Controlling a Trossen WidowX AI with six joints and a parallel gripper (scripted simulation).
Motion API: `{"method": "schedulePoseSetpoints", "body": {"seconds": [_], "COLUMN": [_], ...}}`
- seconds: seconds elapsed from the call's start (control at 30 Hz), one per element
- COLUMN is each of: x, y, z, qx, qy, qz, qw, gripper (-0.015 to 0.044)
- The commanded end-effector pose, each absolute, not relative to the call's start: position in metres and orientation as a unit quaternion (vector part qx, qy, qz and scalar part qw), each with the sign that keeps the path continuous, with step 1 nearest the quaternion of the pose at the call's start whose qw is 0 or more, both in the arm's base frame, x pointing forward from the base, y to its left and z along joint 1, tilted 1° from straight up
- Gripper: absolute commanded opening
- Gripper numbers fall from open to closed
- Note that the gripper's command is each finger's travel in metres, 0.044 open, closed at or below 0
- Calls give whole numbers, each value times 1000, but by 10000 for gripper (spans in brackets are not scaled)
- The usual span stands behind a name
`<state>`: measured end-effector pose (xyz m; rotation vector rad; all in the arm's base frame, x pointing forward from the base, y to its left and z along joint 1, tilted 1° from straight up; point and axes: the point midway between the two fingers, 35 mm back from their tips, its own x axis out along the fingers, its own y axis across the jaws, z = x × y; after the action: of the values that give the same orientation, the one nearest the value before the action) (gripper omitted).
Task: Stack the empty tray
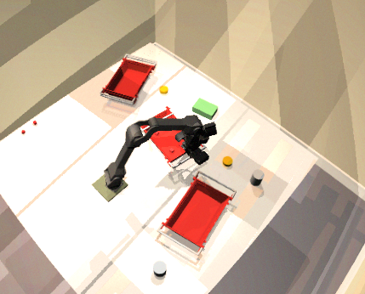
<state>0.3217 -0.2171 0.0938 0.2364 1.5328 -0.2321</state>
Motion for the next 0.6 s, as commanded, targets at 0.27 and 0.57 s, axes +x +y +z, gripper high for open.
{"method": "schedulePoseSetpoints", "body": {"seconds": [0.27,0.57], "x": [321,326], "y": [-215,-196], "z": [67,95], "qx": [107,107], "qy": [692,692], "qz": [-102,-101], "qw": [706,707], "gripper": [85,85]}}
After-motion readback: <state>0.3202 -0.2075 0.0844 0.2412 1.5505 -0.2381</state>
